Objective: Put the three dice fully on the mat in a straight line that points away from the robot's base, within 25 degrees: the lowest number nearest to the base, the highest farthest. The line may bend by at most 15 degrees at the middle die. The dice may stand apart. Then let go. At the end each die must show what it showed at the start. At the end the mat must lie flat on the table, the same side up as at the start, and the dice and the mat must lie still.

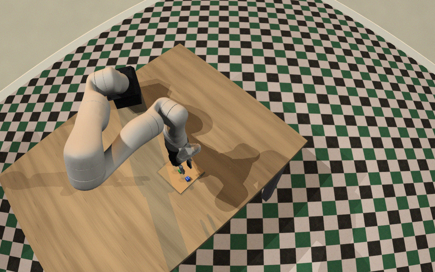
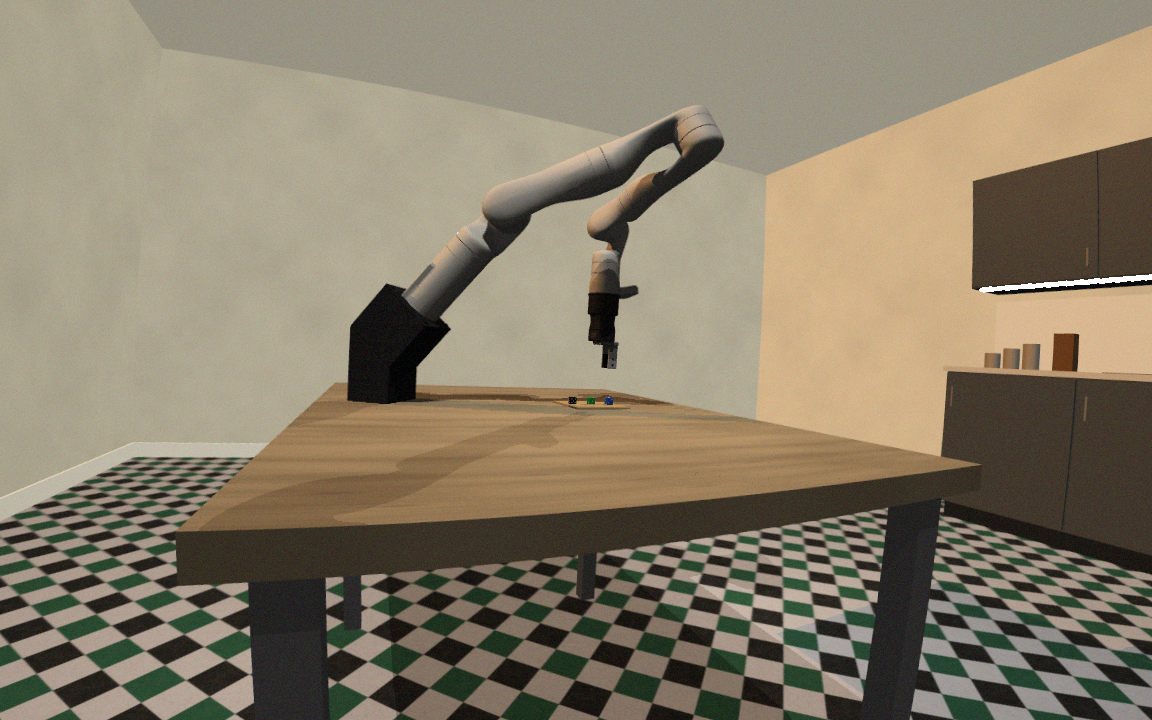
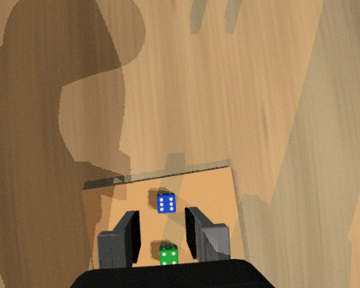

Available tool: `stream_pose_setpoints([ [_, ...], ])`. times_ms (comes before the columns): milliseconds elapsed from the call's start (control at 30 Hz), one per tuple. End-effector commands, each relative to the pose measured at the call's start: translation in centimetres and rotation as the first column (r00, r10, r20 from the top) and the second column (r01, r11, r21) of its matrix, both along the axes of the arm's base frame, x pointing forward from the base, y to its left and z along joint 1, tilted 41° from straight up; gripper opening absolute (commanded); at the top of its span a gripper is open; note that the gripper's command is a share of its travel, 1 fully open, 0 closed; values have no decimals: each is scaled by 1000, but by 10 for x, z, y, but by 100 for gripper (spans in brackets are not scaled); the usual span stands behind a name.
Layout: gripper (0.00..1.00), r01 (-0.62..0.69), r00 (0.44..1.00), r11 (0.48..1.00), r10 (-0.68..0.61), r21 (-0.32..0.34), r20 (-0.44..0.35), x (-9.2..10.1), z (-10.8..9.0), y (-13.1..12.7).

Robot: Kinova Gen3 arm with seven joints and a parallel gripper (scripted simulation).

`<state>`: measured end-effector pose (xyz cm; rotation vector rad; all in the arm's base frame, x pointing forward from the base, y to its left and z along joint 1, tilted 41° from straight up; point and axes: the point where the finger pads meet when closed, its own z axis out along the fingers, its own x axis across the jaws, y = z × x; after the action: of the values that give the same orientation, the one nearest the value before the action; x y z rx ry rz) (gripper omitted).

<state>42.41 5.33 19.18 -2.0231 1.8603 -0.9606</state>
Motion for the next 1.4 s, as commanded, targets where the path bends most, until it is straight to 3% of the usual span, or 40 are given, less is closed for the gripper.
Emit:
stream_pose_setpoints([
  [0, 64, 4, 1000, 1000, -4, -3, 13, 1, 6, -2],
  [133, 64, 4, 1000, 1000, -4, -3, 13, 1, 6, -2],
  [167, 100, 4, 1000, 1000, -4, -3, 13, 1, 6, -2],
  [967, 100, 4, 1000, 1000, -4, -3, 13, 0, 7, -1],
  [1367, 100, 4, 1000, 1000, -4, -3, 13, -11, 20, 3],
])
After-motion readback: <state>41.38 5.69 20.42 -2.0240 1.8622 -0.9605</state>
